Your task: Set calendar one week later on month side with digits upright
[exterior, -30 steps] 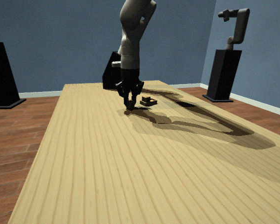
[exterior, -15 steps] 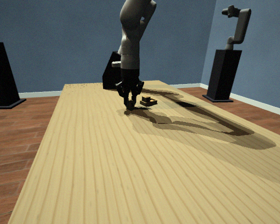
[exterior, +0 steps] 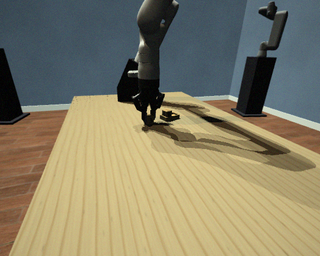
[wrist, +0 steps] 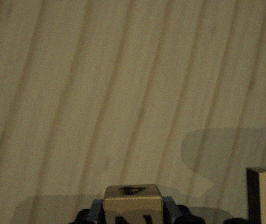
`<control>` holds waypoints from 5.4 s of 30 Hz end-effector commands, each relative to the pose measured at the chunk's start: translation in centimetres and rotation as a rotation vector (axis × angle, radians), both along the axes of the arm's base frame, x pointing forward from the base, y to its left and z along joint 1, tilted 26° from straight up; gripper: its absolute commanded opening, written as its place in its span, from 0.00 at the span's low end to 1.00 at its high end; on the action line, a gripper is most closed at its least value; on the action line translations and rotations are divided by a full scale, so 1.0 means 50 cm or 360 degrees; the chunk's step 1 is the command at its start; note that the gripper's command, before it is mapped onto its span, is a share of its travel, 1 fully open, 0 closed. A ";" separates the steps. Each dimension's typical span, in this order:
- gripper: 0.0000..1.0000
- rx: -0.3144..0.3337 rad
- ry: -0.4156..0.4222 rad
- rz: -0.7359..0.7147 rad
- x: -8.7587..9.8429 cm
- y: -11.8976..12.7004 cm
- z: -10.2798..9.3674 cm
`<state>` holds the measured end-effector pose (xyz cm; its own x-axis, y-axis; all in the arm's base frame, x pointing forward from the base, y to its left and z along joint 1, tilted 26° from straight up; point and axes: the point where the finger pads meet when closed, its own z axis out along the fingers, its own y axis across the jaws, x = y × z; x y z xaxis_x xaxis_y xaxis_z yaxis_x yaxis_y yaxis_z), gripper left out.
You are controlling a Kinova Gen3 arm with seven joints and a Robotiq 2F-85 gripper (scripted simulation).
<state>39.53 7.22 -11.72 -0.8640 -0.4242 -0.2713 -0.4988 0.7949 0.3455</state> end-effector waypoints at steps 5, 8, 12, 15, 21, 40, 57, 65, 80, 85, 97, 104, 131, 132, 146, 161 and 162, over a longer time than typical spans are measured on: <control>0.26 0.0000 0.0000 -0.0001 0.000 0.000 -0.002; 0.26 0.0000 0.0000 -0.0001 0.001 0.001 -0.003; 0.26 0.0000 0.0000 -0.0001 0.001 0.001 -0.003; 0.26 0.0000 0.0000 -0.0001 0.001 0.001 -0.003; 0.26 0.0000 0.0000 -0.0001 0.001 0.001 -0.003; 0.26 0.0000 0.0000 -0.0001 0.001 0.001 -0.003; 0.26 0.0000 0.0000 -0.0001 0.001 0.001 -0.003; 0.26 0.0000 0.0000 -0.0001 0.001 0.001 -0.003; 0.26 0.0000 0.0000 -0.0001 0.001 0.001 -0.003; 0.26 0.0000 0.0000 -0.0001 0.001 0.001 -0.003; 0.34 0.0000 0.0000 -0.0001 0.001 0.001 -0.003; 0.42 0.0000 0.0000 -0.0001 0.001 0.001 -0.003; 0.46 0.0000 0.0000 -0.0001 -0.004 -0.026 0.053; 0.46 0.0000 0.0000 -0.0001 -0.004 -0.030 0.062; 0.46 0.0000 0.0000 -0.0001 -0.011 -0.073 0.151; 1.00 0.0000 0.0000 -0.0001 -0.012 -0.077 0.159; 1.00 0.0000 0.0000 -0.0001 -0.012 -0.077 0.159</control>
